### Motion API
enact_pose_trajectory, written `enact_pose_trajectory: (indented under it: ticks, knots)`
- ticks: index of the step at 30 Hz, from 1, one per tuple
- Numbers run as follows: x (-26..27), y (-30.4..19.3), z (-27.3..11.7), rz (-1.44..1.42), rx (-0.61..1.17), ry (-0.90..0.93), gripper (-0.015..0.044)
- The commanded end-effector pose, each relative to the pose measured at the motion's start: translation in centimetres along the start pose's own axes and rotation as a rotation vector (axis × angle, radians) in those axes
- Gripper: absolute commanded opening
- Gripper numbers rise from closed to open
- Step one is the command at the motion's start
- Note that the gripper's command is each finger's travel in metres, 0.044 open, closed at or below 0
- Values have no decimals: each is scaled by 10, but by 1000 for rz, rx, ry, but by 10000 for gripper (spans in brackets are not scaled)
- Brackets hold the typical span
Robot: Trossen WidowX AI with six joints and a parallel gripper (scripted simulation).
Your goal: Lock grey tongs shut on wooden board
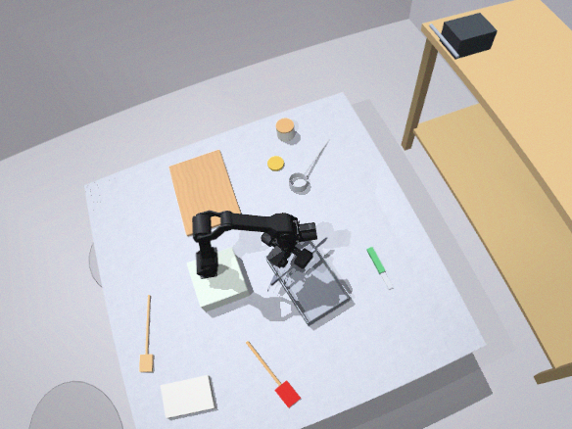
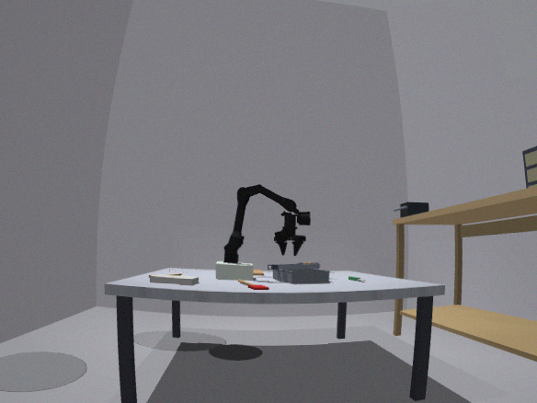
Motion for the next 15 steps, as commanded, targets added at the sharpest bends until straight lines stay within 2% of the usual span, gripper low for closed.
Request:
enact_pose_trajectory:
  ticks: [1,15]
  knots:
    - [0,2,-2,-10,13,10,440]
    - [1,0,11,-10,13,10,440]
Point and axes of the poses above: the point midway between the two fingers, 35 mm back from their tips, its own z axis out along the fingers, its own x axis across the jaws, y = z × x, the point moved 4 cm from there along -z, back along the fingers, and after that the axes turned 6 degrees about z, right-handed, at the moved point
